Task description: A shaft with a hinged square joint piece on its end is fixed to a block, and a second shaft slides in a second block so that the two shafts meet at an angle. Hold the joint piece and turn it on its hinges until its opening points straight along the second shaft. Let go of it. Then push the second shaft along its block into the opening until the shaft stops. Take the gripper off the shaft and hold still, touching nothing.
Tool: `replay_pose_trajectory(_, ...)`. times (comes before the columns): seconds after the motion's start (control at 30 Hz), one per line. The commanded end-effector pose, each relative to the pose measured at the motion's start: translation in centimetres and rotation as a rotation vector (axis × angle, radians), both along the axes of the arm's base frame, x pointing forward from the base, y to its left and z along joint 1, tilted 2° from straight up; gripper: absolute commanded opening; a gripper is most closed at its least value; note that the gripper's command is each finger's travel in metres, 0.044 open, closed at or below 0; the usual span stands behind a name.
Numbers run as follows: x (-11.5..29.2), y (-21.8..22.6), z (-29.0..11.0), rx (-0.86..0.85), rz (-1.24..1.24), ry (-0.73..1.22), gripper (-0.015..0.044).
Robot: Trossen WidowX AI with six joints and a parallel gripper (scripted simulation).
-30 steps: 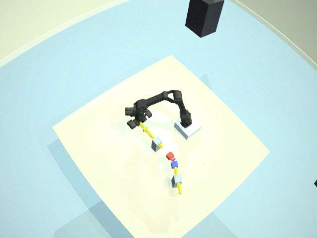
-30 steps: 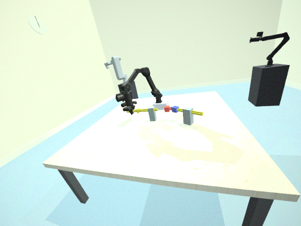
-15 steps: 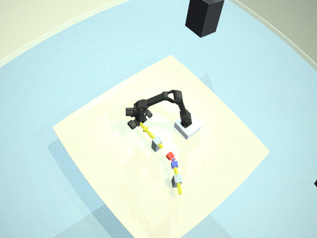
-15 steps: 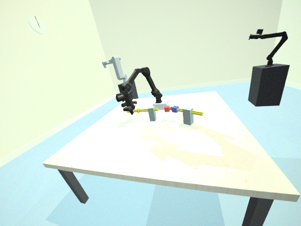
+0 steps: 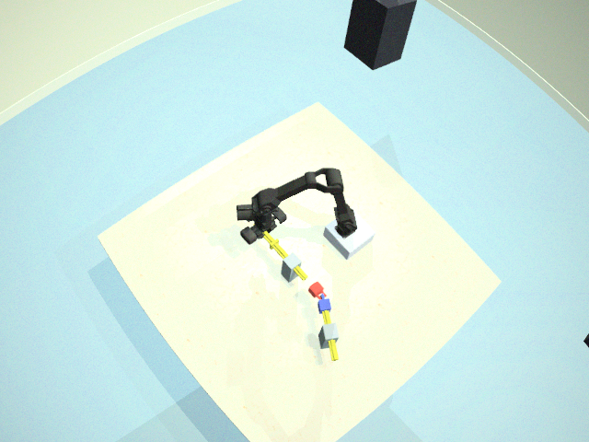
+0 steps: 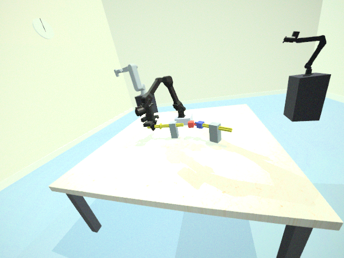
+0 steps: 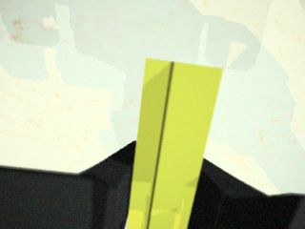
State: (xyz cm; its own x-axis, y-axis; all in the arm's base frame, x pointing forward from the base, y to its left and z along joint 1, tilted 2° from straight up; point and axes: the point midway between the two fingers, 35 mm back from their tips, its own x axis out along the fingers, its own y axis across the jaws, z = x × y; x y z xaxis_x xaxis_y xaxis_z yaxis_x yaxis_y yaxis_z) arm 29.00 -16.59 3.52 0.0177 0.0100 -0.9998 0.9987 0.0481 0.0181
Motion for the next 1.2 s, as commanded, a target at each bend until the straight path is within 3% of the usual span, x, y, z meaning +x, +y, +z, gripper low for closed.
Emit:
replay_pose_trajectory(0.0, 0.0, 0.8, -0.2, 0.000, -0.004, -0.001, 0.0000)
replay_pose_trajectory(1.17, -0.2, 6.0, -0.1, 0.005, -0.004, -0.001, 0.0000)
